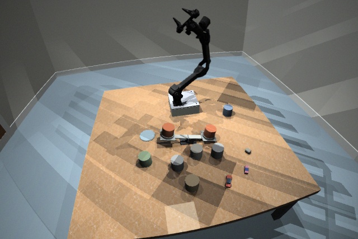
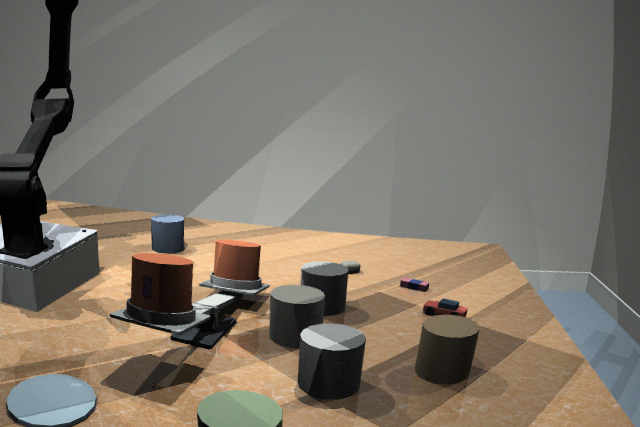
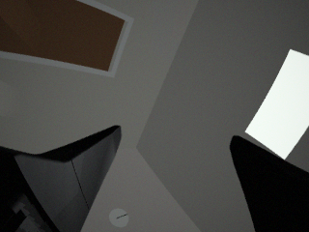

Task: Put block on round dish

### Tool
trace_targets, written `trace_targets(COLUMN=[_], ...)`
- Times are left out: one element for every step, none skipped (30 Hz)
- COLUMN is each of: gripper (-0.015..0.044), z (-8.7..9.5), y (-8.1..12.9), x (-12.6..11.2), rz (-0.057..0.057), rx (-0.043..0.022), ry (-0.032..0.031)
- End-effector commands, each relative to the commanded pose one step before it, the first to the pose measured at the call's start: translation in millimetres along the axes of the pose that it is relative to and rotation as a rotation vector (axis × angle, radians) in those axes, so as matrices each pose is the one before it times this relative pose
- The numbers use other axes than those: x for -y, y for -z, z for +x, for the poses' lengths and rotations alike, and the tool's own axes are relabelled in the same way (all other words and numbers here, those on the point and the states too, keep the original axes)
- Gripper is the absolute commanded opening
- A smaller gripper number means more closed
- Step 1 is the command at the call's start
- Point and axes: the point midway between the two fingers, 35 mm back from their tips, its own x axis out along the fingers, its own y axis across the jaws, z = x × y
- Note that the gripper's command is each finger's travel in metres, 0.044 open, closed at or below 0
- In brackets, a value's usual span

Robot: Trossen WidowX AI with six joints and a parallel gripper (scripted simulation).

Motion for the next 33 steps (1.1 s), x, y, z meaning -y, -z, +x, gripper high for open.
trace_targets(gripper=[0.0426, 0.0440, 0.0440, 0.0440, 0.0440, 0.0440, 0.0440, 0.0440, 0.0440, 0.0440, 0.0440, 0.0440, 0.0440, 0.0440, 0.0440, 0.0440, 0.0440, 0.0440, 0.0440, 0.0440, 0.0440, 0.0440, 0.0440, 0.0440, 0.0440, 0.0440, 0.0440, 0.0440, 0.0440, 0.0440, 0.0440, 0.0440, 0.0440], z=[0.73, 2.18, 3.60, 4.25, 4.20, 3.37, 3.03, 3.02, 3.01, 2.97, 3.22, 3.25, 3.25, 3.24, 3.23, 3.22, 3.21, 3.20, 3.19, 3.18, 3.27, 3.27, 3.26, 3.25, 3.24, 3.23, 3.22, 3.20, 3.19, 3.18, 3.30, 3.30, 3.29], y=[-0.74, -2.23, -3.72, -4.34, -4.22, -2.69, -2.06, -2.01, -1.97, -1.88, -2.03, -2.01, -1.97, -1.93, -1.90, -1.86, -1.82, -1.78, -1.74, -1.71, -1.70, -1.67, -1.63, -1.59, -1.54, -1.50, -1.46, -1.42, -1.37, -1.33, -1.33, -1.29, -1.24], x=[-0.58, -1.75, -2.95, -3.66, -3.77, -4.12, -4.23, -4.23, -4.23, -4.21, -4.56, -4.62, -4.61, -4.61, -4.61, -4.61, -4.61, -4.62, -4.62, -4.62, -4.76, -4.78, -4.79, -4.80, -4.81, -4.82, -4.83, -4.84, -4.85, -4.86, -5.11, -5.15, -5.17], rz=[0.0034, 0.0103, 0.0173, 0.0213, 0.0216, 0.0255, 0.0270, 0.0268, 0.0267, 0.0266, 0.0283, 0.0285, 0.0283, 0.0281, 0.0279, 0.0277, 0.0275, 0.0273, 0.0271, 0.0269, 0.0278, 0.0277, 0.0275, 0.0273, 0.0271, 0.0268, 0.0266, 0.0264, 0.0261, 0.0259, 0.0268, 0.0267, 0.0265], rx=[0.00345, 0.01034, 0.01723, 0.02055, 0.02044, 0.01680, 0.01527, 0.01515, 0.01504, 0.01476, 0.01601, 0.01608, 0.01594, 0.01579, 0.01563, 0.01547, 0.01529, 0.01511, 0.01493, 0.01473, 0.01486, 0.01470, 0.01446, 0.01421, 0.01395, 0.01368, 0.01340, 0.01312, 0.01282, 0.01252, 0.01270, 0.01242, 0.01206], ry=[-0.00042, -0.00131, -0.00235, -0.00337, -0.00385, -0.00705, -0.00843, -0.00869, -0.00894, -0.00925, -0.01030, -0.01072, -0.01101, -0.01130, -0.01159, -0.01188, -0.01217, -0.01246, -0.01274, -0.01302, -0.01368, -0.01404, -0.01434, -0.01463, -0.01491, -0.01520, -0.01547, -0.01575, -0.01601, -0.01627, -0.01730, -0.01767, -0.01794])
